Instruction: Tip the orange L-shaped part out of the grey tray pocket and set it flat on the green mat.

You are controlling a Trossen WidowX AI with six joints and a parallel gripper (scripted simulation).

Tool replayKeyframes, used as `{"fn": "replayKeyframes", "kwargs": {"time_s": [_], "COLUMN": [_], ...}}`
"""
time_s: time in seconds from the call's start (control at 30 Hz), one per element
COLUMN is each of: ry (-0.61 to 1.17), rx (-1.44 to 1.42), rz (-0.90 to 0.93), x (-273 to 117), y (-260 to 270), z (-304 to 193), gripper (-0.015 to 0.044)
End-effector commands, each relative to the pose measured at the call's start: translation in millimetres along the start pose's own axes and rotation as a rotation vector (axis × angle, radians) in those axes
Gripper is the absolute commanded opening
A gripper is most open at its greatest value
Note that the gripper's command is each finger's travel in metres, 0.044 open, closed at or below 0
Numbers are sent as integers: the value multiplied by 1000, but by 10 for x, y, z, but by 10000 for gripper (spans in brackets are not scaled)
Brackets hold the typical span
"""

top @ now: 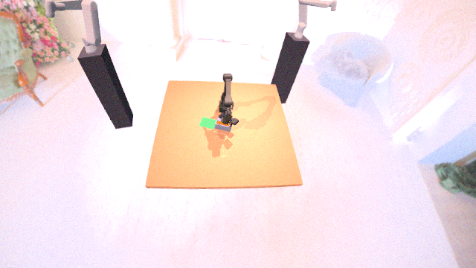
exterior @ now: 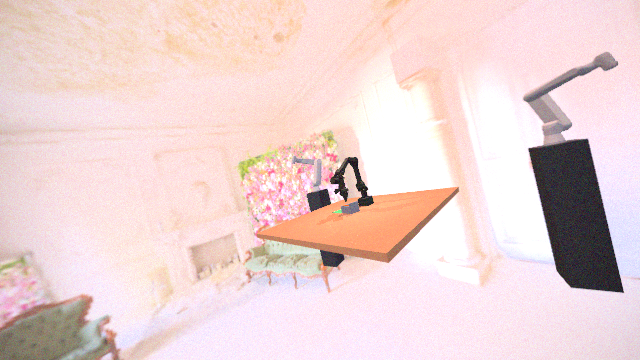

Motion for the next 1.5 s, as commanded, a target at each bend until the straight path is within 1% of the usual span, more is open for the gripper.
{"fn": "replayKeyframes", "kwargs": {"time_s": [0.0, 0.33, 0.4, 0.6, 0.87, 1.47], "ry": [79, 82, 81, 82, 82, 82], "rx": [-427, -439, -439, -439, -439, -439], "rz": [-190, -196, -196, -196, -196, -196], "x": [-368, -355, -237, 327, 373, 662], "y": [56, 53, 38, -93, -104, -166], "z": [-501, -513, -508, -541, -543, -555], "gripper": [180, 180, 180, 180, 180, 180]}}
Point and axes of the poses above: the point midway between the two fingers, 35 mm back from their tips, its own x axis out along the fingers, its own y axis across the jaws, z = x × y, the point moved 3 cm from there along -x, back along the fingers, and after that the axes turned 7 degrees about -x, right-handed, at the moved point
